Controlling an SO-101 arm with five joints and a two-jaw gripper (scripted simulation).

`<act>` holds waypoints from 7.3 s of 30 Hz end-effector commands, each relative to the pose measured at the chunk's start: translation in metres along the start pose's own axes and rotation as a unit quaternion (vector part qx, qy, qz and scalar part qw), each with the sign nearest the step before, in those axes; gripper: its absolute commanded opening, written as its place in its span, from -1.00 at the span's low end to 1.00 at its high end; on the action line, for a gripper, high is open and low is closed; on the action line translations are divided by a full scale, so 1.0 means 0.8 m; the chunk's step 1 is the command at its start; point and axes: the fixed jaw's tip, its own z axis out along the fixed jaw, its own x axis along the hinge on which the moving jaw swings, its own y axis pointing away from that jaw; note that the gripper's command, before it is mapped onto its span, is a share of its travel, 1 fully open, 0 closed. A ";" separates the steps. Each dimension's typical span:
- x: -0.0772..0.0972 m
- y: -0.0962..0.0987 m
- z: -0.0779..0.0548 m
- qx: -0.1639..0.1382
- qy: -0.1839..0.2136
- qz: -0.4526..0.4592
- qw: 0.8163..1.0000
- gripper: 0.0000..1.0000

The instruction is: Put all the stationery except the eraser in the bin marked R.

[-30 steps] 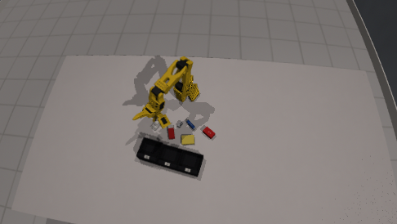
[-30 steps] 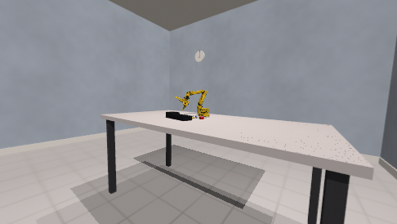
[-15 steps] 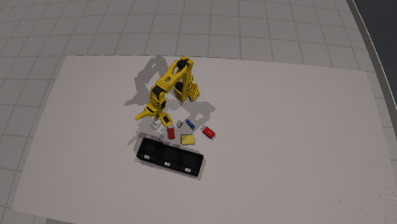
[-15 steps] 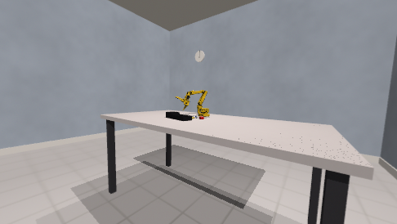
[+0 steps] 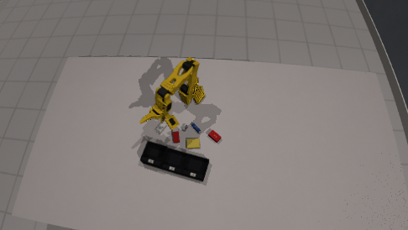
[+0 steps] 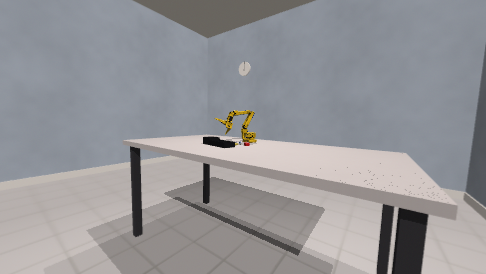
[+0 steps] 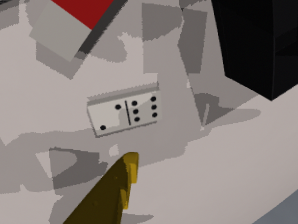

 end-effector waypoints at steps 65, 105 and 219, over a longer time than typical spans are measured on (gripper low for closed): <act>-0.078 -0.153 -0.048 0.038 -0.089 0.619 0.780 -0.87; -0.082 -0.160 -0.055 0.050 -0.107 0.619 0.777 -0.87; -0.177 -0.094 -0.004 0.011 -0.160 0.510 0.845 -0.87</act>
